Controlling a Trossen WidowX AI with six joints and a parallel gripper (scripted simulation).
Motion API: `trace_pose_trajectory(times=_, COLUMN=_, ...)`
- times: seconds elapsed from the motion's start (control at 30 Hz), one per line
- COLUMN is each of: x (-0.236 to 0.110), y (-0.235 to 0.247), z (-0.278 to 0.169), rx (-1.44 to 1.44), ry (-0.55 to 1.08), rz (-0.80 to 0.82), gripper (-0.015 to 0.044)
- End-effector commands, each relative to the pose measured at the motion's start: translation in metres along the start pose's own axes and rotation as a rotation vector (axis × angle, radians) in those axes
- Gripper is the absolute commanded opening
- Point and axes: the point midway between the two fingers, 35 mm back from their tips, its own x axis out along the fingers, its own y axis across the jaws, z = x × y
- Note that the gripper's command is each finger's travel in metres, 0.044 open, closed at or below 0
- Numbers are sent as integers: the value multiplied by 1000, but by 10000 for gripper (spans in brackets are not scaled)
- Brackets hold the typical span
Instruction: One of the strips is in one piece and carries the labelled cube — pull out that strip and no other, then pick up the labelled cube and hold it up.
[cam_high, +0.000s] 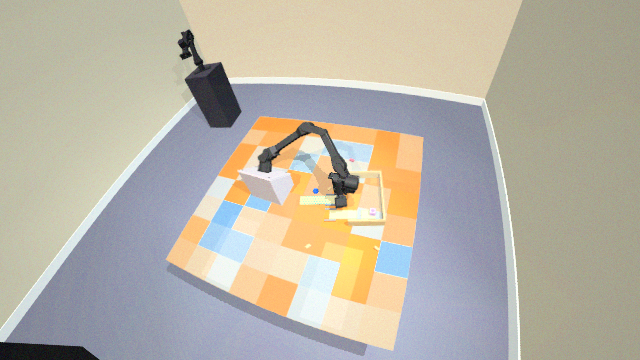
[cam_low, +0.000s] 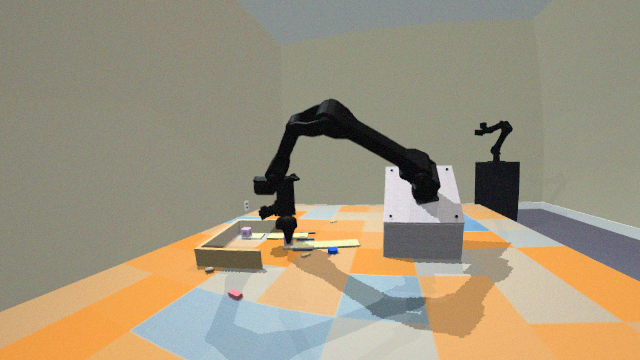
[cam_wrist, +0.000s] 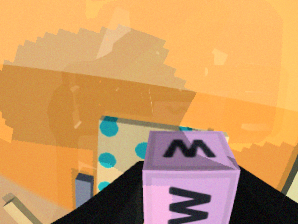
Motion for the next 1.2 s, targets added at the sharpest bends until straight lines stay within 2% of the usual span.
trace_pose_trajectory(times=0.0, x=-2, y=1, z=-2, rx=0, ry=1, rz=0, gripper=0)
trace_pose_trajectory(times=0.57, x=-41, y=20, z=-54, rx=5, ry=5, rz=3, gripper=0)
trace_pose_trajectory(times=1.17, x=-42, y=38, z=-100, rx=6, ry=7, rz=4, gripper=0)
